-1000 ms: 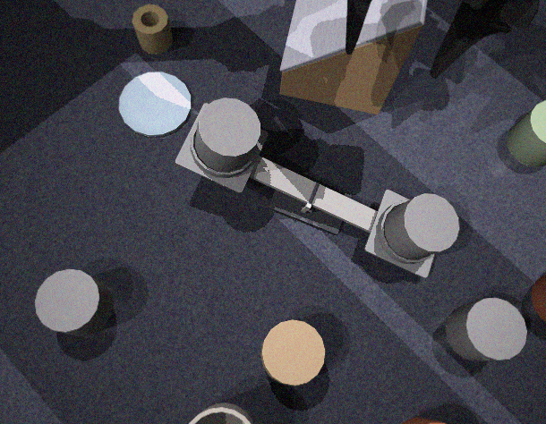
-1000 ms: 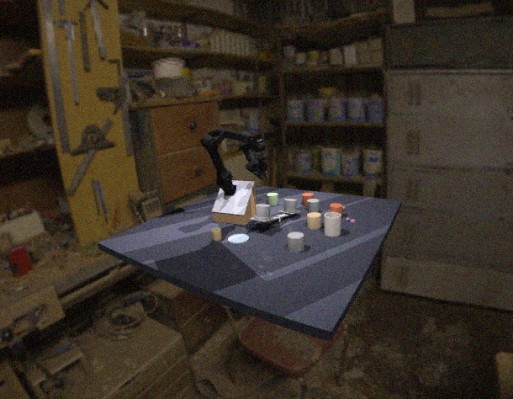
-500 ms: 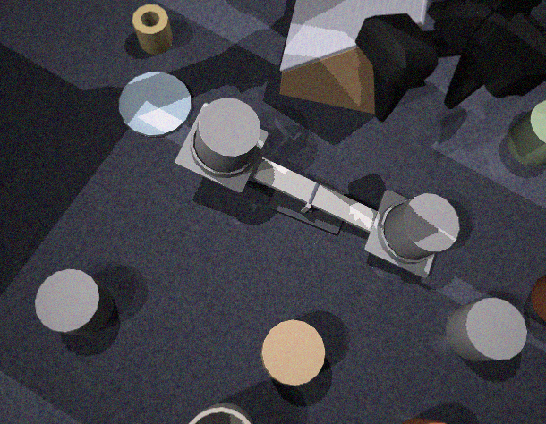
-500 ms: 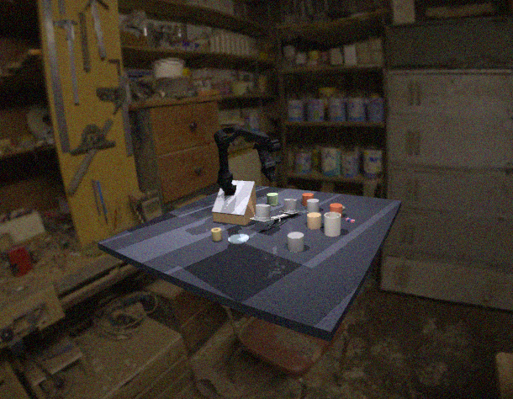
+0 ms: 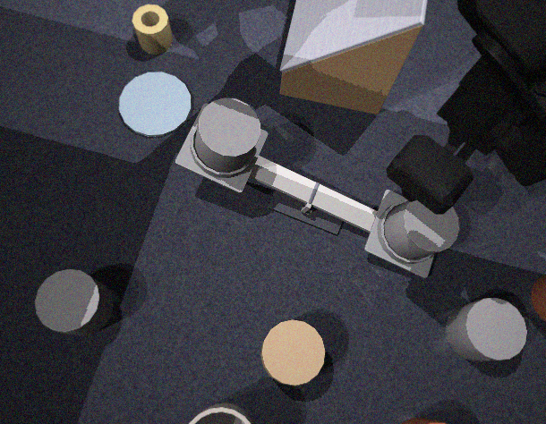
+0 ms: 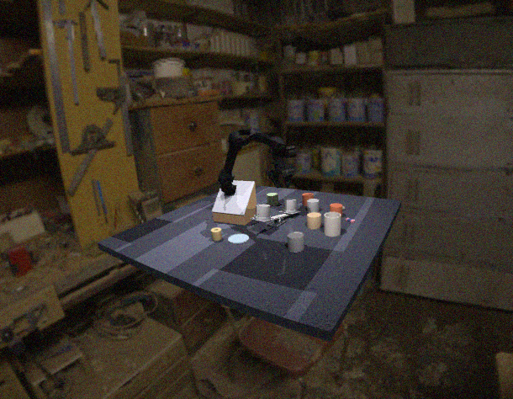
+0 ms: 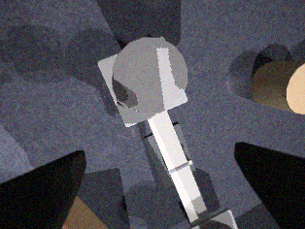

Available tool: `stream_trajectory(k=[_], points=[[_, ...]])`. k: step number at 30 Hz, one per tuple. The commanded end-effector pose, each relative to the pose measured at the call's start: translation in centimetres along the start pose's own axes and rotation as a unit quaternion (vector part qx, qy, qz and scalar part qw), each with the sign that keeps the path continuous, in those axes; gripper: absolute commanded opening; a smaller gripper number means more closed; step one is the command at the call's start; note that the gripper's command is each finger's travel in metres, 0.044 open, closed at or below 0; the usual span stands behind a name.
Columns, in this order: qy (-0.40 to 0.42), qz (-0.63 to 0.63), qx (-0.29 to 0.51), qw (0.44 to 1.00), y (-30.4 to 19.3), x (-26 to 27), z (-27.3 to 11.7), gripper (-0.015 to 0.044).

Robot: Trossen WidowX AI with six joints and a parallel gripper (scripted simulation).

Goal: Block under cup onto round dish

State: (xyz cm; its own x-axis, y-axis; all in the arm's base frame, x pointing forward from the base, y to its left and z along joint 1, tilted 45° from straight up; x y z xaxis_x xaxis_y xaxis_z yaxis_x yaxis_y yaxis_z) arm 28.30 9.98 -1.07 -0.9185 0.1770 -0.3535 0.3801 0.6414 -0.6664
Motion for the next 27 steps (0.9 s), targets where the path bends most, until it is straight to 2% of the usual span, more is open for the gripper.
stream_trajectory(k=[1,8,27], points=[[0.034,-0.069,-0.007,0.997,1.5,-1.0,1.7,0.0440],[0.075,-0.160,-0.023,0.984,3.1,-2.3,4.4,0.0440],[0.076,-0.162,-0.024,0.984,3.2,-2.0,6.6,0.0440]])
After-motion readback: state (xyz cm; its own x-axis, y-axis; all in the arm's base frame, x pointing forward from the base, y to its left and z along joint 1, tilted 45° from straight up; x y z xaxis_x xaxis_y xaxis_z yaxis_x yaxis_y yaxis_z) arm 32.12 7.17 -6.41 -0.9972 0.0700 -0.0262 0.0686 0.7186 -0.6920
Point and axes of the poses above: the point midway between the two fingers, 35 mm back from their tips, its own z axis out along the fingers, its own x axis across the jaws, y = z × x, the point moved 3 cm from there along -z, back along the fingers, and after that the axes turned 10 degrees about -z, right-handed, at the moved point
